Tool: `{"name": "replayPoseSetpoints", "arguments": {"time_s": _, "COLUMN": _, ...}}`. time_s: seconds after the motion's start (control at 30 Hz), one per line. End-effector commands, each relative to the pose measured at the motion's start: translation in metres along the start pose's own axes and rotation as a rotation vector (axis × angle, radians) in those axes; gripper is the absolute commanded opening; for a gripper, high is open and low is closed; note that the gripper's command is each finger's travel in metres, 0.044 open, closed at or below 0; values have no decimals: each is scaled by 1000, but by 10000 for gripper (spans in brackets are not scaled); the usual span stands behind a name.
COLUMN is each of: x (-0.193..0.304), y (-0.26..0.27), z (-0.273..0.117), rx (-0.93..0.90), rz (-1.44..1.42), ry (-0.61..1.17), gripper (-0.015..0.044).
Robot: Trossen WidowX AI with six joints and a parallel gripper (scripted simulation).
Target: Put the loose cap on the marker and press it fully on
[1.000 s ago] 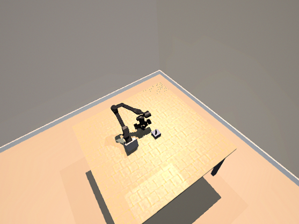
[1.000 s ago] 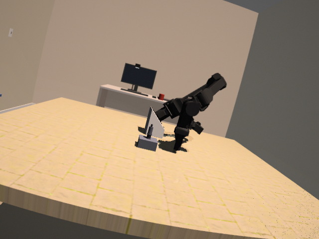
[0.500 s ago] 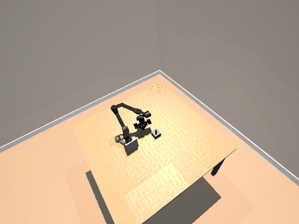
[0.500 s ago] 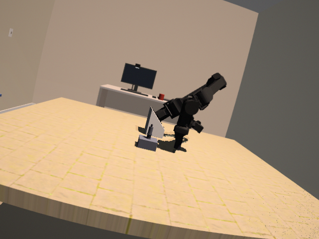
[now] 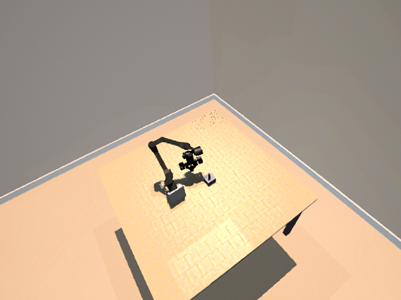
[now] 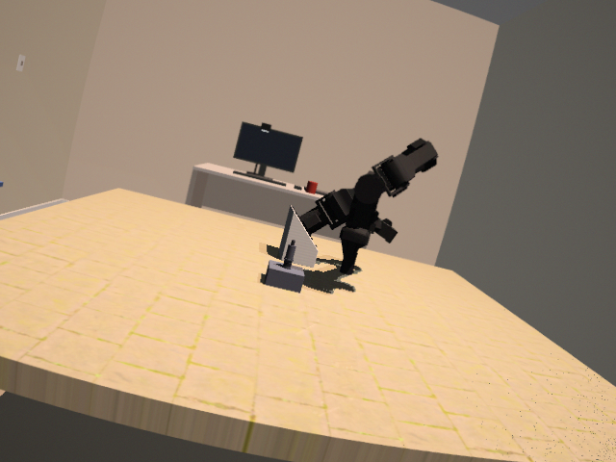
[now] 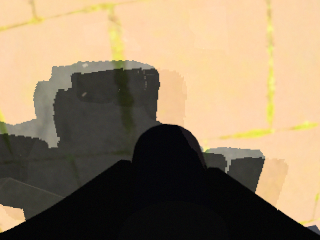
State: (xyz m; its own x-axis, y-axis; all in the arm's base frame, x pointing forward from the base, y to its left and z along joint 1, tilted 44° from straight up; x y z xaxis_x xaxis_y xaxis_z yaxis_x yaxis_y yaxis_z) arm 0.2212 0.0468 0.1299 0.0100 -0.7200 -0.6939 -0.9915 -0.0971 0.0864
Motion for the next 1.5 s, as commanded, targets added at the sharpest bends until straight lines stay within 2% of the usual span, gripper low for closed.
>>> {"name": "replayPoseSetpoints", "arguments": {"time_s": 0.0, "x": -1, "y": 0, "z": -9, "rx": 2, "rz": -10, "ry": 3, "gripper": 0}}
{"name": "replayPoseSetpoints", "arguments": {"time_s": 0.53, "x": 12, "y": -17, "z": -30, "rx": 5, "rz": -12, "ry": 10, "gripper": 0}}
{"name": "replayPoseSetpoints", "arguments": {"time_s": 1.47, "x": 74, "y": -67, "z": -62, "rx": 8, "rz": -12, "ry": 20, "gripper": 0}}
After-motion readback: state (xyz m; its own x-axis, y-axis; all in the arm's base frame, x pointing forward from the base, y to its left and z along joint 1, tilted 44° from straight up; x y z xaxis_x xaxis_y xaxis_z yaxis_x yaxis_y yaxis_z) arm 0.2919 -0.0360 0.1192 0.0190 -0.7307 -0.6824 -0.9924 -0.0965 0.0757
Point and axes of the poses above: the point midway between the two fingers, 35 mm back from their tips, its own z axis out along the fingers, its own y axis across the jaws, x = y × z, the point moved 9 cm from there along -z, back along the fingers, and after that the axes turned 7 degrees about -z, right-handed, at the moved point
